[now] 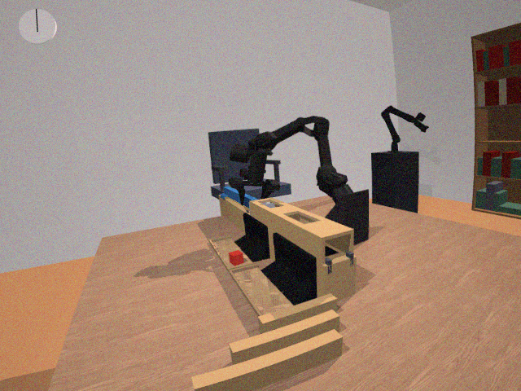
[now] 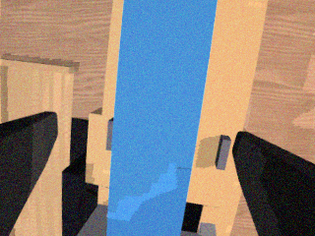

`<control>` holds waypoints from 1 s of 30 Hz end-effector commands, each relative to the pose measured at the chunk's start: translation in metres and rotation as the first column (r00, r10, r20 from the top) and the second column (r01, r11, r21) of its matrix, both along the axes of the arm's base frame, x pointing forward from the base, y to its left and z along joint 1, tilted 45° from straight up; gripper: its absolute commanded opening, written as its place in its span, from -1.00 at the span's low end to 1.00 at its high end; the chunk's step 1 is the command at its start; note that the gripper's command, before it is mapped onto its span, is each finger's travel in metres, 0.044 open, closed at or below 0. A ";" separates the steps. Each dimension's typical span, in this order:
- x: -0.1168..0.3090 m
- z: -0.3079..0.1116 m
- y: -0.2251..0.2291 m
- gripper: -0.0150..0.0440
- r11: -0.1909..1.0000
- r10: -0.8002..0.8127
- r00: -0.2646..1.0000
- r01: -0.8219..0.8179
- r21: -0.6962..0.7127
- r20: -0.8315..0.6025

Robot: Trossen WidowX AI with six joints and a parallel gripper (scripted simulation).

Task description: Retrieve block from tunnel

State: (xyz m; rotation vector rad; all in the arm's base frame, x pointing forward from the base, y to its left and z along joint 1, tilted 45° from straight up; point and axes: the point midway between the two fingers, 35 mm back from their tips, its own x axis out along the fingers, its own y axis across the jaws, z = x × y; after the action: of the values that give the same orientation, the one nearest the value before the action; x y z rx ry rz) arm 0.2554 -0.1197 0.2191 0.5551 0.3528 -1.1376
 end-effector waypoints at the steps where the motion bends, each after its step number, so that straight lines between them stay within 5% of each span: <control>1: 0.000 0.001 0.000 0.47 1.000 -0.002 1.000 0.002 0.000 0.003; 8: 0.000 0.001 0.000 -0.16 1.000 -0.002 1.000 0.002 0.000 0.003; 12: 0.000 0.001 0.000 -0.25 1.000 -0.002 1.000 0.002 0.000 0.003; 15: 0.000 0.002 -0.002 -0.49 1.000 -0.002 1.000 0.002 0.001 0.002; 30: 0.002 0.014 -0.023 -0.49 1.000 0.003 1.000 -0.003 -0.003 -0.002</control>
State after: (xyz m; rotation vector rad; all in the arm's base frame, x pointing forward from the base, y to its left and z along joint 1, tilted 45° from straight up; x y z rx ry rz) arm 0.2569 -0.1305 0.2267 0.5337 0.3989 -1.0997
